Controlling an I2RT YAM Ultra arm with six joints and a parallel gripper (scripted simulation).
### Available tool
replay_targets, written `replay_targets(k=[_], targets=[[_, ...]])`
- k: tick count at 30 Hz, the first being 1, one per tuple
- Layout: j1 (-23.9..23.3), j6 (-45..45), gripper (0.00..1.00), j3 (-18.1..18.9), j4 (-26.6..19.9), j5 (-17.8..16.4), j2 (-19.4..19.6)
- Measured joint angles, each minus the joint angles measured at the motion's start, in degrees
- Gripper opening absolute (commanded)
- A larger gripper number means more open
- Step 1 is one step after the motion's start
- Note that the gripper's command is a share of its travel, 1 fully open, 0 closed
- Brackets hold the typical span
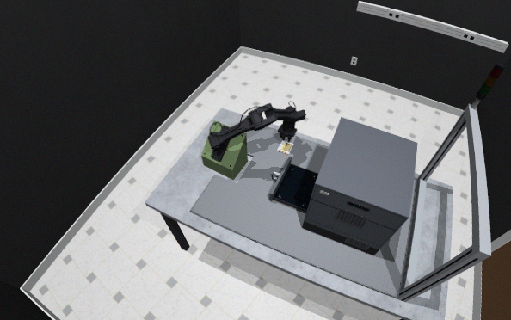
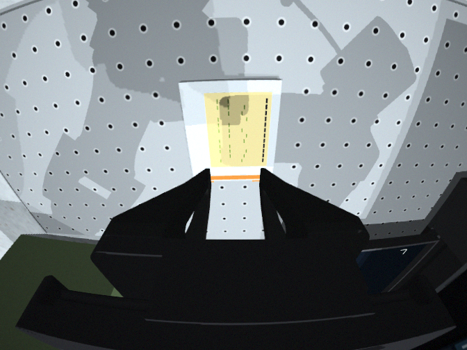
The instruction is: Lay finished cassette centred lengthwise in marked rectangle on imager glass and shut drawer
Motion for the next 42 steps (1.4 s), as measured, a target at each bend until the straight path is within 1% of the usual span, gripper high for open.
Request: replay_targets(k=[4,10,41,42], targets=[[0.07,-0.09,0.35,0.37,-1.22,-0.15,0.0],[0.07,-0.09,0.35,0.55,-1.81,-0.2,0.0],[0.07,-0.09,0.35,0.55,-2.01,-0.2,0.0],[0.07,-0.09,1.0,0.55,-2.01,-0.2,0.0]])
